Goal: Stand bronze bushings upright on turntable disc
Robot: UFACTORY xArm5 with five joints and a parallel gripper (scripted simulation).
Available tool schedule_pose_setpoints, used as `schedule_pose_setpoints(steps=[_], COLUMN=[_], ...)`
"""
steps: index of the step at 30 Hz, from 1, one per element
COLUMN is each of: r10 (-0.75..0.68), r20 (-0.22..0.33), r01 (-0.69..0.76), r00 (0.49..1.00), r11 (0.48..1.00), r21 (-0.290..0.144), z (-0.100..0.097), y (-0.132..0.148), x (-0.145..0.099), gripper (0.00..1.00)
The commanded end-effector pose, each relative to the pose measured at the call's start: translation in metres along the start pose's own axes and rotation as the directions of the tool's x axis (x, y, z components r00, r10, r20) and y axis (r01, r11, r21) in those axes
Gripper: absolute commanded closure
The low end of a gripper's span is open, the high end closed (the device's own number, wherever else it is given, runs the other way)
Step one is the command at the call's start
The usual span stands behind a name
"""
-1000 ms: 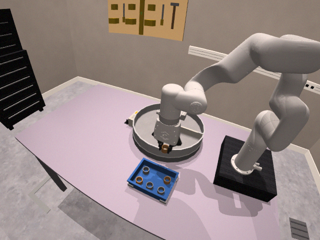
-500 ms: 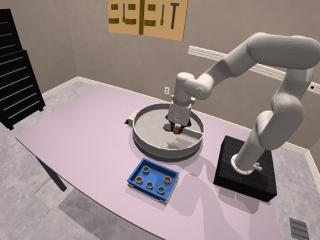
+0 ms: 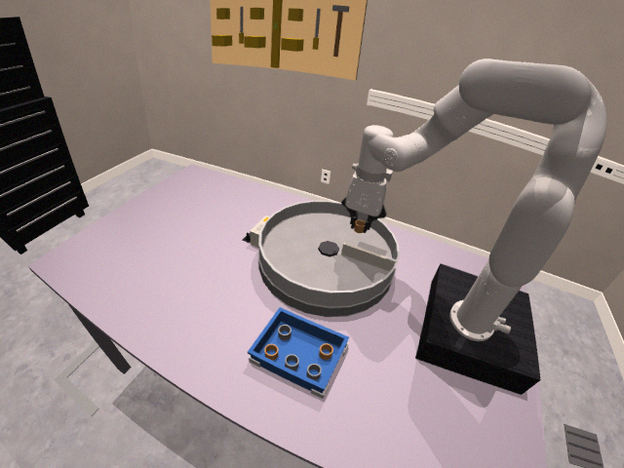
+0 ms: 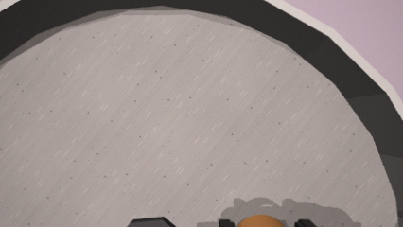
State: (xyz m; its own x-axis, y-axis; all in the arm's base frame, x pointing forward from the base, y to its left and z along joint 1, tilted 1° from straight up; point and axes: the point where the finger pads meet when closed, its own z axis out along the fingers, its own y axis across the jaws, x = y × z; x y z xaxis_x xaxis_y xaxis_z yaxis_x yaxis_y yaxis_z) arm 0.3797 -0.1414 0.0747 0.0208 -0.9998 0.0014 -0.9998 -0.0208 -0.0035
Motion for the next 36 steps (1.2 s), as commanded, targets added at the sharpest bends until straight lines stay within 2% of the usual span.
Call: schedule_pose_setpoints(steps=[1,7,23,29,36], r10=[-0.007,-0.007,-0.007,-0.007,-0.007], r20=[0.001,0.001,0.001,0.001,0.001], r01=[0.007,0.007,0.007,0.007,0.007], r00=[1.000,1.000,1.000,1.000,1.000], r11=[1.000,1.000,1.000,1.000,1.000], r21=[-0.002,-0.002,-0.002,-0.002,-0.002], z=[0.001,0.001,0.001,0.024,0.026], y=[-0.005,-0.005,-0.005,-0.005,-0.005], x=[0.028,0.043,0.044,0.045,0.046], gripper=[1.00,1.00,1.00,1.00,1.00])
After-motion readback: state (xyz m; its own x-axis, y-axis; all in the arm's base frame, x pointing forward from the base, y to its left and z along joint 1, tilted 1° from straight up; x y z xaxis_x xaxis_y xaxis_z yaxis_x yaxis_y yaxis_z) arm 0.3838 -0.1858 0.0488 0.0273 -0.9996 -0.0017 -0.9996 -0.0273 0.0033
